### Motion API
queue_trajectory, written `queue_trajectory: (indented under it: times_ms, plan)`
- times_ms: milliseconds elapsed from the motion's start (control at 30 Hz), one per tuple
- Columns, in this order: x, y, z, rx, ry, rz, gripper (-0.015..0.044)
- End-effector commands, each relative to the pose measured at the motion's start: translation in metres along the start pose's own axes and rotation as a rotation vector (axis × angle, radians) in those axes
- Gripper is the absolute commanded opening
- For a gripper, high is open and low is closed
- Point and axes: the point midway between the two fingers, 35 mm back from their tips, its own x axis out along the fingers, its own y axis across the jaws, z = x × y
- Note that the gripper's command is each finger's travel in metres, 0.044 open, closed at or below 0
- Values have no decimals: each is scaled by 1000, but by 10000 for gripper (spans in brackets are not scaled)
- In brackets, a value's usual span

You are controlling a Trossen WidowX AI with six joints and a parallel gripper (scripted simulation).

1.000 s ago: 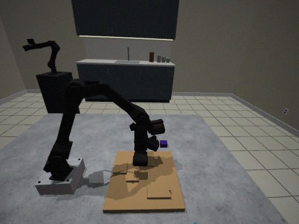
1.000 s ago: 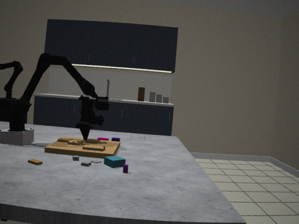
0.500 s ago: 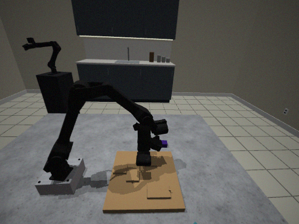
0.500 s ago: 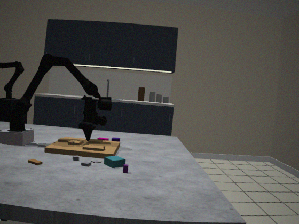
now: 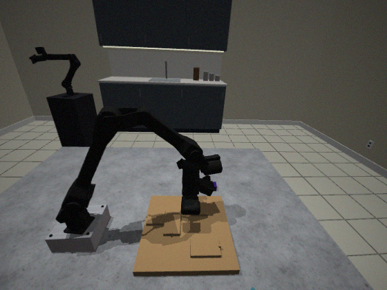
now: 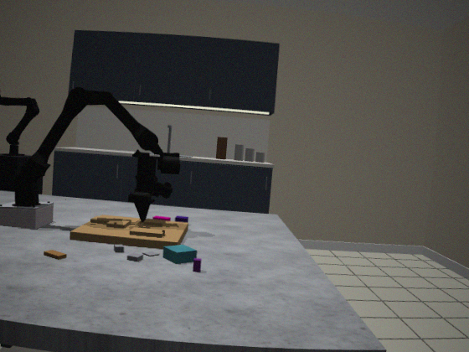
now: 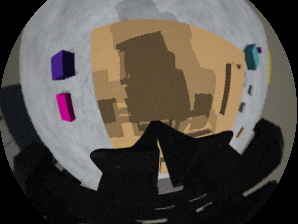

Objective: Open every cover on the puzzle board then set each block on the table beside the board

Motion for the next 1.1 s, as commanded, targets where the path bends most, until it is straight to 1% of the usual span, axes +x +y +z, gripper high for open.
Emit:
queue_trajectory:
  times_ms: [0, 1067]
  plan:
    - [1, -1, 5, -4, 0, -5, 0]
    - [1, -1, 37, -4, -3, -5, 0]
